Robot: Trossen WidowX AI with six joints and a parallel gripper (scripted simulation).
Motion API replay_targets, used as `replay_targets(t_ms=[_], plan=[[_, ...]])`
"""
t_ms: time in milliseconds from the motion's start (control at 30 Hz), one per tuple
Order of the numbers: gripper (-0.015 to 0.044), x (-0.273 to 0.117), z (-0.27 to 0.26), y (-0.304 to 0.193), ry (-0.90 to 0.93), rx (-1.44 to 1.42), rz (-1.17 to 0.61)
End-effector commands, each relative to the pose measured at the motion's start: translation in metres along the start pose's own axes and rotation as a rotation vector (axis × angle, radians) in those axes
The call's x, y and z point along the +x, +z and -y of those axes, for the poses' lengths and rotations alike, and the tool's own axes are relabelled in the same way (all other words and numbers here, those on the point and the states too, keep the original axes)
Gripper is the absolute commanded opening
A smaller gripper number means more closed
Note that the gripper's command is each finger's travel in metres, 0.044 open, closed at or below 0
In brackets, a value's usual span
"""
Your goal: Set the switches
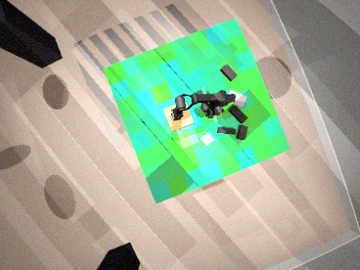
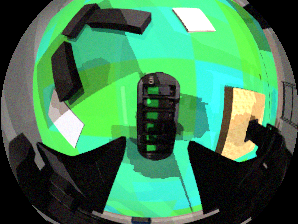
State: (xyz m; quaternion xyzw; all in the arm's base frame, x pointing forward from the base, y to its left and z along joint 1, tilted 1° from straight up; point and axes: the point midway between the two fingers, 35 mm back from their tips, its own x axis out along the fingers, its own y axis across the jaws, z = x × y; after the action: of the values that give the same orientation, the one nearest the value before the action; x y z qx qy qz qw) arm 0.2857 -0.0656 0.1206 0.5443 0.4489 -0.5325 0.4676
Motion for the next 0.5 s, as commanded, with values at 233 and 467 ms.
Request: replay_targets(t_ms=[233, 467], plan=[[0.0335, 0.017, 0.014, 0.0, -0.004, -0.014, -0.004], [0.0151, 0.056, 0.049, -0.001, -0.011, -0.043, -0.013]])
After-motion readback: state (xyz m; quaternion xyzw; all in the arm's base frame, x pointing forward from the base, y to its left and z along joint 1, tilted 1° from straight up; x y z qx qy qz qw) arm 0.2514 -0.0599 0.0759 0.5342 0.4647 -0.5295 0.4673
